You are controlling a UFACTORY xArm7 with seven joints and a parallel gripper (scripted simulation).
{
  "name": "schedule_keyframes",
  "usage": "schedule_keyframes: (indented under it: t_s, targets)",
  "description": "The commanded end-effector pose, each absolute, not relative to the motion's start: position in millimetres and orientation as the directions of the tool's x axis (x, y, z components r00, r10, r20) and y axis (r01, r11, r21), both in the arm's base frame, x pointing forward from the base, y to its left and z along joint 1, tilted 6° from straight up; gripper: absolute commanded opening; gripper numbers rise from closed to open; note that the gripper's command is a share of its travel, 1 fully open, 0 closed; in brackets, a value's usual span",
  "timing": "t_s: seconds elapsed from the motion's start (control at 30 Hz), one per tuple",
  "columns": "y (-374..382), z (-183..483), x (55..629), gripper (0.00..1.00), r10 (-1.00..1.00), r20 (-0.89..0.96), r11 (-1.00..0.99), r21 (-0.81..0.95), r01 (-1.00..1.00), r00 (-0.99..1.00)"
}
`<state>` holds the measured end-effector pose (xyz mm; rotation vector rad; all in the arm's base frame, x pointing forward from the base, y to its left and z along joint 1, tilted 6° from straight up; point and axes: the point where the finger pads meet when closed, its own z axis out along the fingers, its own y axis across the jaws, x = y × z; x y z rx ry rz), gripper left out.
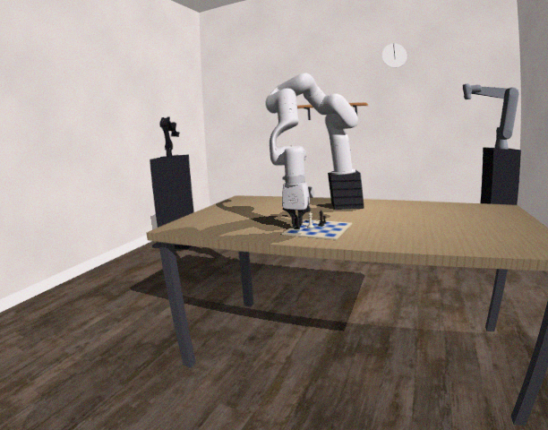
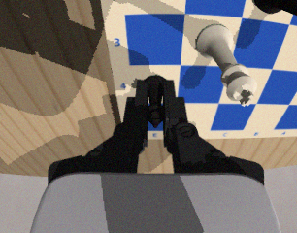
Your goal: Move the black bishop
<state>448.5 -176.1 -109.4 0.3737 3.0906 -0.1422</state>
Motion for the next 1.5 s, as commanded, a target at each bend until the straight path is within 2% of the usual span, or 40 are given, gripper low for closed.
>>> schedule_keyframes:
  t_s: [0.0, 0.77, 0.8, 0.93, 0.97, 1.03, 1.07, 1.13, 1.17, 1.23, 1.27, 1.47]
  targets:
    - [-176.4, -108.0, 450.2, 0.0, 0.236, -0.04, 0.967, -0.088, 0.239, -0.971]
    - [-176.4, -108.0, 450.2, 0.0, 0.236, -0.04, 0.967, -0.088, 0.239, -0.971]
    - [-176.4, -108.0, 450.2, 0.07, 0.236, -0.04, 0.967, -0.088, 0.239, -0.971]
    - [-176.4, -108.0, 450.2, 0.07, 0.236, -0.04, 0.967, -0.088, 0.239, -0.971]
    - [-176.4, -108.0, 450.2, 0.15, 0.236, -0.04, 0.967, -0.088, 0.239, -0.971]
    - [-176.4, -108.0, 450.2, 0.15, 0.236, -0.04, 0.967, -0.088, 0.239, -0.971]
    - [-176.4, -108.0, 450.2, 0.22, 0.236, -0.04, 0.967, -0.088, 0.239, -0.971]
    - [-176.4, -108.0, 450.2, 0.22, 0.236, -0.04, 0.967, -0.088, 0.239, -0.971]
    - [-176.4, -108.0, 450.2, 0.3, 0.236, -0.04, 0.967, -0.088, 0.239, -0.971]
    - [-176.4, -108.0, 450.2, 0.3, 0.236, -0.04, 0.967, -0.088, 0.239, -0.971]
    - [-176.4, -108.0, 450.2, 0.37, 0.236, -0.04, 0.967, -0.088, 0.239, -0.971]
    - [-176.4, -108.0, 450.2, 0.37, 0.236, -0.04, 0.967, -0.088, 0.239, -0.971]
